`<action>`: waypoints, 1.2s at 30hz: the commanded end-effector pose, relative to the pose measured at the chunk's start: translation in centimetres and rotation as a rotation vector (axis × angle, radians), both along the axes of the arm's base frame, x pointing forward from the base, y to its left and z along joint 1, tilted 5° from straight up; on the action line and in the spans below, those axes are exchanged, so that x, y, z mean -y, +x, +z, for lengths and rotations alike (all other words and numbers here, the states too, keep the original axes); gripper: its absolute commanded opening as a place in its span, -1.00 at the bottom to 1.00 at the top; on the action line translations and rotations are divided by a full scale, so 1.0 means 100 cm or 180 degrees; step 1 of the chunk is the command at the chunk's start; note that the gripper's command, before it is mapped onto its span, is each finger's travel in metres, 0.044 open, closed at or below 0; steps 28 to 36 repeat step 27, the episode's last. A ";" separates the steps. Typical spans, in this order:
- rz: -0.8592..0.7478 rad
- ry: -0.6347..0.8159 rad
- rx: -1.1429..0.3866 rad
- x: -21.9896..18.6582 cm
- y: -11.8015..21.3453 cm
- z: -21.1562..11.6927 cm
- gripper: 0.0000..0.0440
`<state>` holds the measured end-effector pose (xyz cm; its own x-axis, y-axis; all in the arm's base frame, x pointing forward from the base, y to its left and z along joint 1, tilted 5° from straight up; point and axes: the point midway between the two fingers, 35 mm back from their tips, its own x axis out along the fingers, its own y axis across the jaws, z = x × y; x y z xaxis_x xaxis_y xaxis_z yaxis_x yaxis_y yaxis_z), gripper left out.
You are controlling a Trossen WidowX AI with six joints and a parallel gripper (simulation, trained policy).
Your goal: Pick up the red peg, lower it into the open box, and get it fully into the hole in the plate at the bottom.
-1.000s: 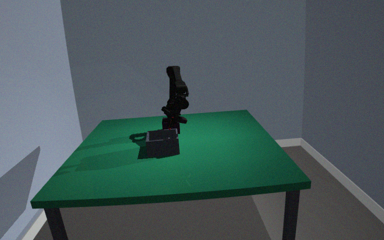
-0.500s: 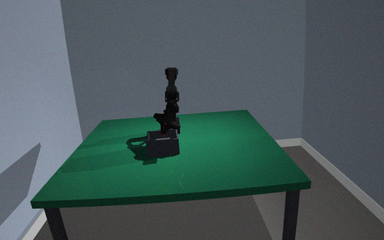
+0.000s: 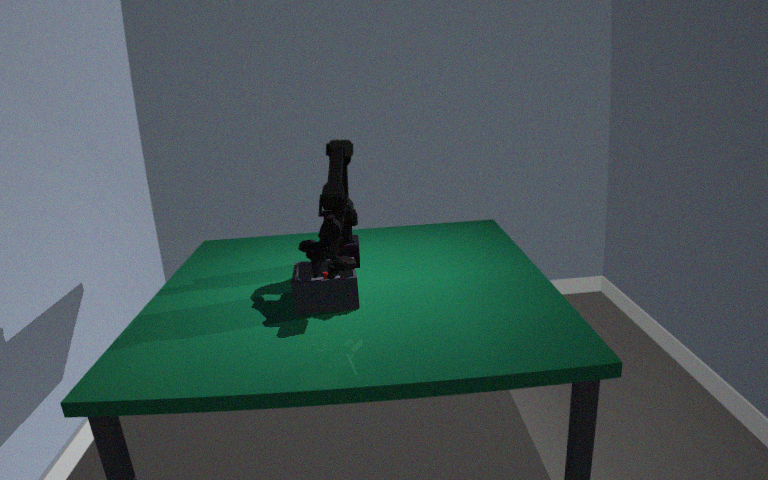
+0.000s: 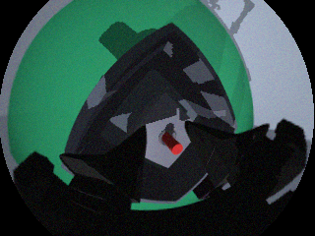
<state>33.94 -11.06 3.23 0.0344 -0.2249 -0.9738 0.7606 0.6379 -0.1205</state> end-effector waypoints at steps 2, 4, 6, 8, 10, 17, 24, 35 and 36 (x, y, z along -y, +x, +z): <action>0.0044 0.0085 0.0073 0.002 0.016 0.007 0.52; 0.0066 0.0138 0.0101 0.003 0.025 0.010 0.76; 0.0094 0.0194 0.0133 0.003 0.034 0.013 0.99; 0.0111 0.0266 0.0220 0.001 0.045 0.019 1.00; 0.0150 0.0313 0.0301 0.000 0.056 0.025 1.00; 0.0250 0.0412 0.0514 -0.005 0.082 0.039 1.00; 0.0255 0.0414 0.0520 -0.005 0.083 0.039 1.00; 0.0255 0.0414 0.0521 -0.005 0.083 0.039 1.00; 0.0255 0.0414 0.0521 -0.005 0.083 0.039 1.00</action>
